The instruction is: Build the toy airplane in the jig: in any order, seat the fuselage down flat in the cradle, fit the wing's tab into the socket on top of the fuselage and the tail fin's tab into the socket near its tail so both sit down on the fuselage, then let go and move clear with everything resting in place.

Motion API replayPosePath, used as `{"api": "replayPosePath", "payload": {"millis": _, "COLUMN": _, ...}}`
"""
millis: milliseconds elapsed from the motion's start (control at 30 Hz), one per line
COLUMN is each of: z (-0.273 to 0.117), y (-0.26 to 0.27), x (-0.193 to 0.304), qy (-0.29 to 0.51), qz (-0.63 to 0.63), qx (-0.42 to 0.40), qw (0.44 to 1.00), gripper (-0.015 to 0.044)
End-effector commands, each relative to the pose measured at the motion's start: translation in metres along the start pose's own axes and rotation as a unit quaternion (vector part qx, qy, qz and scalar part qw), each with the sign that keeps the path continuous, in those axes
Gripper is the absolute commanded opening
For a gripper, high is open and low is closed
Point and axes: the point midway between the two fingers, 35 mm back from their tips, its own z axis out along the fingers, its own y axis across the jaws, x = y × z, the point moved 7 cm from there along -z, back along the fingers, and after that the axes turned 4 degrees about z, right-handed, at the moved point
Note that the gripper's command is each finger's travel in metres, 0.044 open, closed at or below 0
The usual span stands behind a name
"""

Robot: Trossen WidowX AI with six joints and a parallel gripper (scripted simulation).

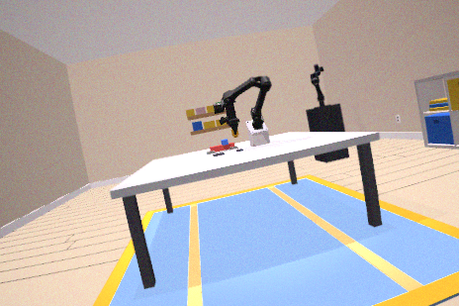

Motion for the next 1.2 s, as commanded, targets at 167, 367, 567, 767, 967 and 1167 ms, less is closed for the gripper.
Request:
{"api": "replayPosePath", "payload": {"millis": 167, "z": -0.028, "y": 0.002, "x": 0.003, "qy": -0.004, "qz": -0.005, "qx": -0.003, "qw": 1.000, "gripper": 0.0000}}
{"api": "replayPosePath", "payload": {"millis": 367, "z": -0.042, "y": 0.003, "x": 0.007, "qy": -0.004, "qz": -0.004, "qx": -0.007, "qw": 1.000, "gripper": 0.0000}}
{"api": "replayPosePath", "payload": {"millis": 567, "z": -0.043, "y": -0.002, "x": -0.003, "qy": -0.004, "qz": -0.002, "qx": -0.006, "qw": 1.000, "gripper": 0.0000}}
{"api": "replayPosePath", "payload": {"millis": 767, "z": -0.045, "y": -0.010, "x": -0.017, "qy": -0.005, "qz": 0.001, "qx": -0.005, "qw": 1.000, "gripper": 0.0000}}
{"api": "replayPosePath", "payload": {"millis": 967, "z": -0.046, "y": -0.020, "x": -0.030, "qy": -0.007, "qz": 0.010, "qx": -0.004, "qw": 1.000, "gripper": 0.0000}}
{"api": "replayPosePath", "payload": {"millis": 1167, "z": -0.046, "y": -0.030, "x": -0.043, "qy": -0.008, "qz": 0.013, "qx": -0.004, "qw": 1.000, "gripper": 0.0000}}
